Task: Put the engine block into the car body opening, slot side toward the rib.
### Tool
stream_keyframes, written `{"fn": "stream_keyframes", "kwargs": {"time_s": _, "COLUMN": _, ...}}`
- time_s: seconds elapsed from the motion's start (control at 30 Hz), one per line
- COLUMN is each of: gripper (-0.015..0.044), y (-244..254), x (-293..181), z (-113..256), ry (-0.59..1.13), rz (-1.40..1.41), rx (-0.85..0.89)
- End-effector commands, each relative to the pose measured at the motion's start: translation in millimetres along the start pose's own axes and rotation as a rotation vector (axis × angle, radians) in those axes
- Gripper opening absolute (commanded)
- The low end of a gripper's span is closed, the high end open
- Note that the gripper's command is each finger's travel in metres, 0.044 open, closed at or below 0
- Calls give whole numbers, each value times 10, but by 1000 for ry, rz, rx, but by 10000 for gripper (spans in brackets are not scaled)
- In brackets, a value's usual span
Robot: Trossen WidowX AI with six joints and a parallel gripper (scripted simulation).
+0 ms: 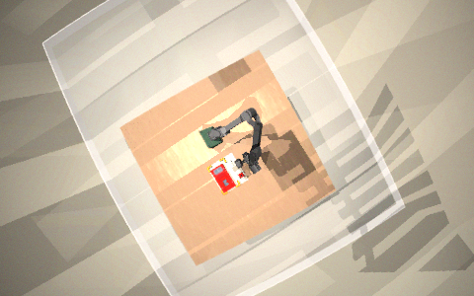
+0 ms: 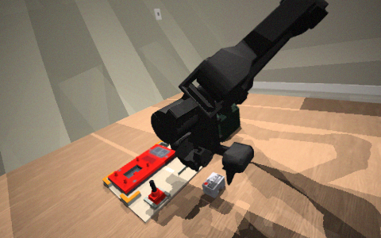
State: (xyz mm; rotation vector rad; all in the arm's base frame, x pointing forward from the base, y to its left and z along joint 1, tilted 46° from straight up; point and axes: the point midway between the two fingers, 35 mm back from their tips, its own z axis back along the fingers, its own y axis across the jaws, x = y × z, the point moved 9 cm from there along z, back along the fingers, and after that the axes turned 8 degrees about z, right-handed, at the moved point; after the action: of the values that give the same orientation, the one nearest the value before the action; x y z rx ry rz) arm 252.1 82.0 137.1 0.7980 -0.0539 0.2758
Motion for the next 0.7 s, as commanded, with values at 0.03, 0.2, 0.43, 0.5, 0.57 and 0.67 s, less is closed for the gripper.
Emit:
{"fn": "stream_keyframes", "kwargs": {"time_s": 0.03, "gripper": 440, "y": -7, "x": -13, "z": -96, "ry": 8, "rz": -6, "rx": 3}}
{"fn": "stream_keyframes", "kwargs": {"time_s": 0.2, "gripper": 440, "y": -8, "x": -14, "z": -176, "ry": 8, "rz": -6, "rx": 4}}
{"fn": "stream_keyframes", "kwargs": {"time_s": 0.43, "gripper": 414, "y": -7, "x": -17, "z": -246, "ry": 7, "rz": -6, "rx": 5}}
{"fn": "stream_keyframes", "kwargs": {"time_s": 0.5, "gripper": 361, "y": -7, "x": -17, "z": -246, "ry": 7, "rz": -6, "rx": 5}}
{"fn": "stream_keyframes", "kwargs": {"time_s": 0.57, "gripper": 309, "y": -7, "x": -17, "z": -246, "ry": 7, "rz": -6, "rx": 5}}
{"fn": "stream_keyframes", "kwargs": {"time_s": 0.67, "gripper": 230, "y": -7, "x": -17, "z": -246, "ry": 7, "rz": -6, "rx": 5}}
